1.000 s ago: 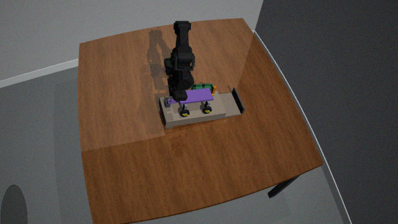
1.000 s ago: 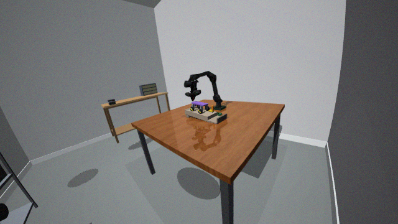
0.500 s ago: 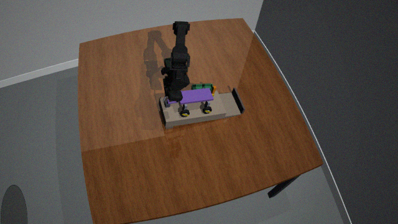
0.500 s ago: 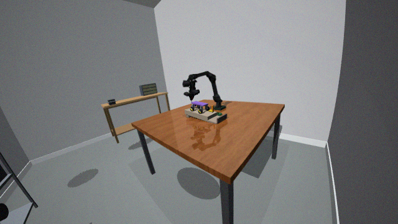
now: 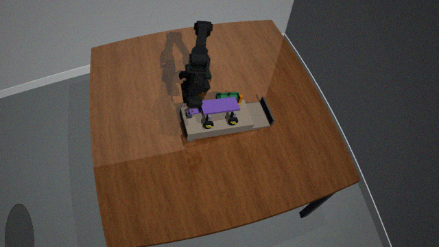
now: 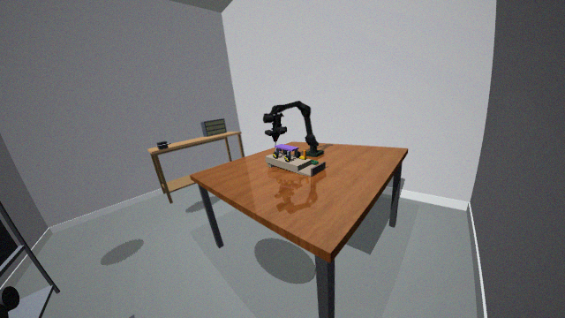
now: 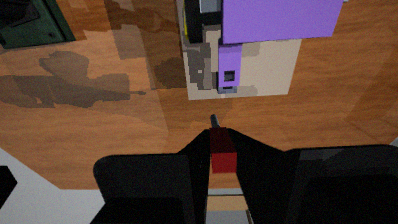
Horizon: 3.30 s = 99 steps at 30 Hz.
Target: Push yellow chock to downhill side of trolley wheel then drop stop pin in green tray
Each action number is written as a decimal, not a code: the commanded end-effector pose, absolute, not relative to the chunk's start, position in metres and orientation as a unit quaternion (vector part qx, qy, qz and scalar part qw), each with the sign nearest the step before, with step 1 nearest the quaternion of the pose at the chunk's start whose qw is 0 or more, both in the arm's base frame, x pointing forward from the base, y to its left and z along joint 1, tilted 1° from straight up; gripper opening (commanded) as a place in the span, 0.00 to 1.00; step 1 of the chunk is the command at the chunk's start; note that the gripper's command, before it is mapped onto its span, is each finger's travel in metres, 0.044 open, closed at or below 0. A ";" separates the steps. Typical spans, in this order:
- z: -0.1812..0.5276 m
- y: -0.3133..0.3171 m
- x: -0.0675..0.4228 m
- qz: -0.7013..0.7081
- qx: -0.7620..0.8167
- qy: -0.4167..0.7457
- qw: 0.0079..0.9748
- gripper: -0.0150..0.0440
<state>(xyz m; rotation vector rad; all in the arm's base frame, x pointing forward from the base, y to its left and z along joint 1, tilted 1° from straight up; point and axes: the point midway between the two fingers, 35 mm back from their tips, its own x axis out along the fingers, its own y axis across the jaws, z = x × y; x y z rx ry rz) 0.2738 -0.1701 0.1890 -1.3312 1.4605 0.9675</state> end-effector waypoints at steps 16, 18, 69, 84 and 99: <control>0.185 -0.164 0.210 0.395 -0.539 0.591 0.452 0.25; 0.185 -0.164 0.210 0.395 -0.539 0.591 0.452 0.25; 0.158 0.025 0.235 0.399 -0.535 0.587 0.458 0.25; 0.149 0.083 0.237 0.401 -0.534 0.586 0.459 0.25; 0.149 0.081 0.236 0.506 -0.596 0.489 0.387 0.25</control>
